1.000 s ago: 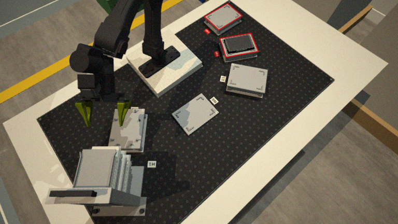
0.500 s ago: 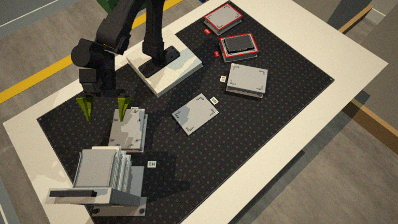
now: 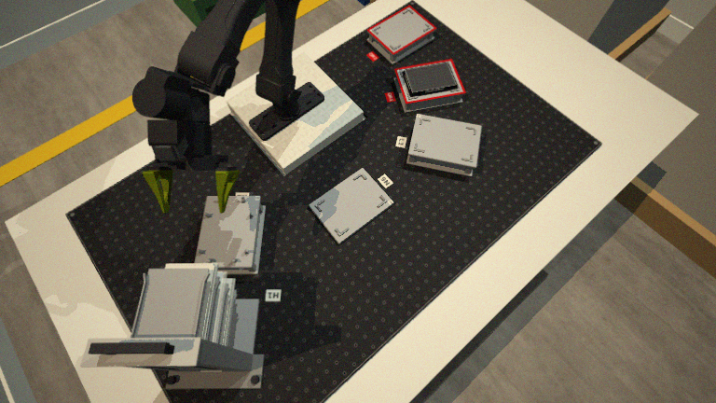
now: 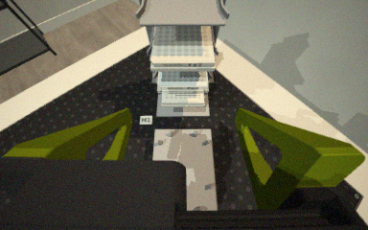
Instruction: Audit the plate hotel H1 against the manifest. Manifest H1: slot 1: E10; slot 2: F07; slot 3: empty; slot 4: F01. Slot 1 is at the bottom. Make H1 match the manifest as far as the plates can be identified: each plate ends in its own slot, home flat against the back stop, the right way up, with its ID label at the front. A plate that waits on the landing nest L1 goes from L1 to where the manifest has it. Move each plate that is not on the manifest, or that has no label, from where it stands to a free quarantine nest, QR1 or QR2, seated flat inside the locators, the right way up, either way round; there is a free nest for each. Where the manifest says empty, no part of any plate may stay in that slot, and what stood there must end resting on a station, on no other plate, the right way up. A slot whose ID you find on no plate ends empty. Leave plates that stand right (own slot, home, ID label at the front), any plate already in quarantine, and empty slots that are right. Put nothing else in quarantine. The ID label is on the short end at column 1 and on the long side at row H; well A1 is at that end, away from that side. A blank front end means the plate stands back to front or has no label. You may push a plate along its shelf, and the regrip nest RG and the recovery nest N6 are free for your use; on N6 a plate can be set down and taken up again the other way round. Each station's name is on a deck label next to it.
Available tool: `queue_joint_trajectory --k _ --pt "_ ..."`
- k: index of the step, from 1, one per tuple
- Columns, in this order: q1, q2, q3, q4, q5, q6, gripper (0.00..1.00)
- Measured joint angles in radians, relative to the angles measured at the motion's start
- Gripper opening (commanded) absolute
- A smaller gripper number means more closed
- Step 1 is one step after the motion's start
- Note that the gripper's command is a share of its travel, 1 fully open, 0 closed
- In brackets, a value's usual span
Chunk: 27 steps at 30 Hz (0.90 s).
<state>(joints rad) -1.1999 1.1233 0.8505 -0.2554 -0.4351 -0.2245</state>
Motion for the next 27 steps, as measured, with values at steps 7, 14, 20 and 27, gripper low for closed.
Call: queue_joint_trajectory --k 7,14,20,27 --pt "0.0 0.003 -0.036 0.034 0.0 0.0 1.0" --pt "0.001 0.01 -0.075 0.08 0.0 0.0 1.0" --pt "0.004 0.018 -0.111 0.122 0.0 0.001 1.0" --pt "0.004 0.027 -0.137 0.164 0.0 0.002 1.0"
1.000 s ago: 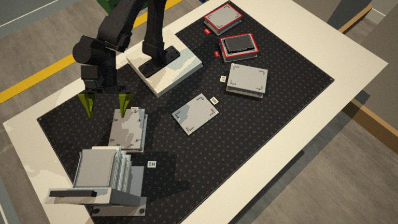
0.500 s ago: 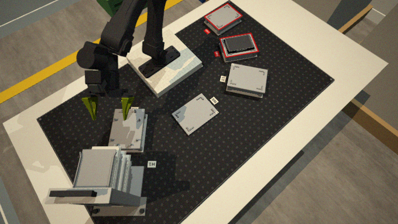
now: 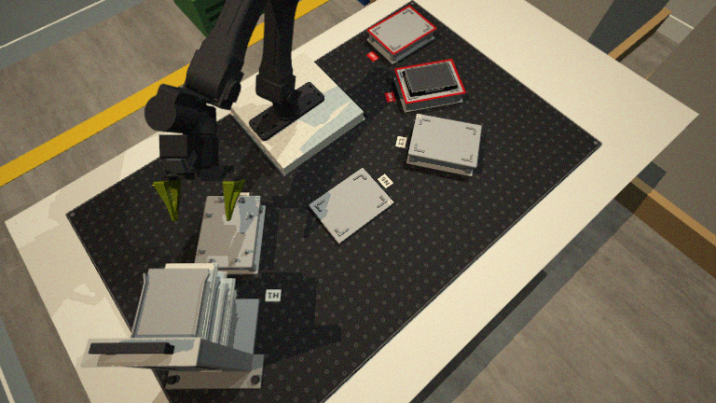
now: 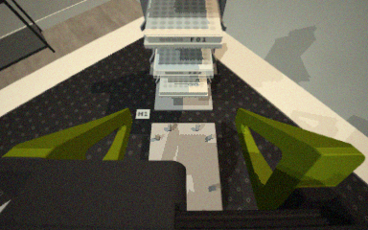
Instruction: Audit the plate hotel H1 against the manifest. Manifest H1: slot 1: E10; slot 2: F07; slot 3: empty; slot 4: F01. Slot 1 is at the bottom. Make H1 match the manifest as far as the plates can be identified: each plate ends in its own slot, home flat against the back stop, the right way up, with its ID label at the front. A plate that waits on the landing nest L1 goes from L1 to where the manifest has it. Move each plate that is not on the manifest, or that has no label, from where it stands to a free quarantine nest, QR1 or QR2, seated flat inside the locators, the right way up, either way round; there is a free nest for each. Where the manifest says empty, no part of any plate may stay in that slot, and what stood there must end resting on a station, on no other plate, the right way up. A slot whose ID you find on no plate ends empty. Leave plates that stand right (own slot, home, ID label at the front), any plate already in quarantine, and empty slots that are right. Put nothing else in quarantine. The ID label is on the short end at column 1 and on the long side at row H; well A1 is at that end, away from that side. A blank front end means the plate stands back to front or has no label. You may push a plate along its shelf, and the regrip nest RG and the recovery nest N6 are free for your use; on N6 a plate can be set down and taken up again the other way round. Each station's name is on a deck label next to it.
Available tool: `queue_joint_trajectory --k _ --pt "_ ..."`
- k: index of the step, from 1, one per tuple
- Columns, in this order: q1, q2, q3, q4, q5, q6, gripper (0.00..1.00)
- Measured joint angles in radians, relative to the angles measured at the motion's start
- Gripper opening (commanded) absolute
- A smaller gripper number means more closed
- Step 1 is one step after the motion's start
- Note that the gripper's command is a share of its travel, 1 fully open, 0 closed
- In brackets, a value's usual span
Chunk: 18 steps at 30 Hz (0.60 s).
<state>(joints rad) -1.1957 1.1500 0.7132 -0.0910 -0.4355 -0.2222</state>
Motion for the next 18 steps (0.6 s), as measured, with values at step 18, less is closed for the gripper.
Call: queue_joint_trajectory --k 18 --pt "0.046 0.101 0.037 0.071 0.036 0.023 1.0"
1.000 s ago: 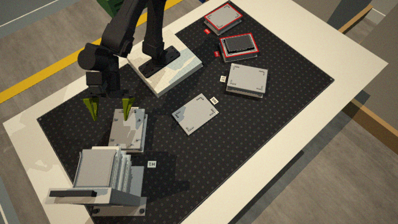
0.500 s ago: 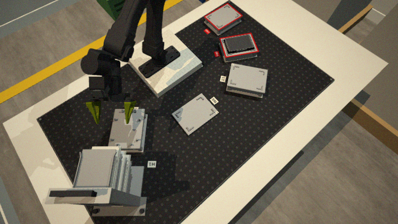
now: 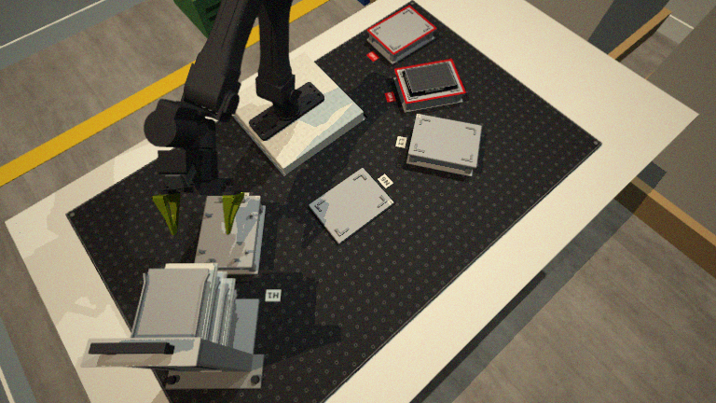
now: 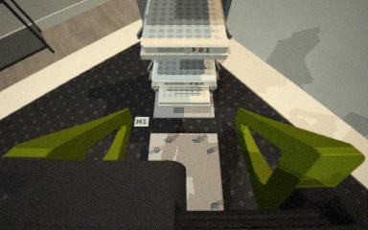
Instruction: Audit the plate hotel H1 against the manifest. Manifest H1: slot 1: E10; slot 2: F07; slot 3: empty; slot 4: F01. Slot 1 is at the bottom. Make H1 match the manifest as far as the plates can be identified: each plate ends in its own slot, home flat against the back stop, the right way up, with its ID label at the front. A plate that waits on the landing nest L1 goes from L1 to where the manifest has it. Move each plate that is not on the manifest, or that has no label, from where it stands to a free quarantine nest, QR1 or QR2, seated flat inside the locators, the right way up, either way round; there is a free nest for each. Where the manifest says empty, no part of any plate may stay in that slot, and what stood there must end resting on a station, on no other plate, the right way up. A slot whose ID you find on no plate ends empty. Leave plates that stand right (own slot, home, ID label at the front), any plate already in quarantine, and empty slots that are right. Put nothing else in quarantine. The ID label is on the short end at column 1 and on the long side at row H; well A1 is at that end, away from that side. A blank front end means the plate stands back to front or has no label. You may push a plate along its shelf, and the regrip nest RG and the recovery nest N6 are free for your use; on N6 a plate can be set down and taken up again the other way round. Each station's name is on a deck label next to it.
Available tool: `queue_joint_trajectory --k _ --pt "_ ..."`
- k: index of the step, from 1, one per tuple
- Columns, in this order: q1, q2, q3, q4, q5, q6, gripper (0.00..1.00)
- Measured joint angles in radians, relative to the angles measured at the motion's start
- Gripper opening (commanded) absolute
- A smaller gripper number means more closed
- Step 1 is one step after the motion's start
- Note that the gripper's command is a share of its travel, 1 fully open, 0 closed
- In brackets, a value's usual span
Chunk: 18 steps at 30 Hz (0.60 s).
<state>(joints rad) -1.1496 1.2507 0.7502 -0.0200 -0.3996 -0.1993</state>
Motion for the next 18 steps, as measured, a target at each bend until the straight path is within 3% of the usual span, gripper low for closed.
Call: queue_joint_trajectory --k 18 --pt "0.012 0.022 0.016 0.01 0.013 0.008 1.0"
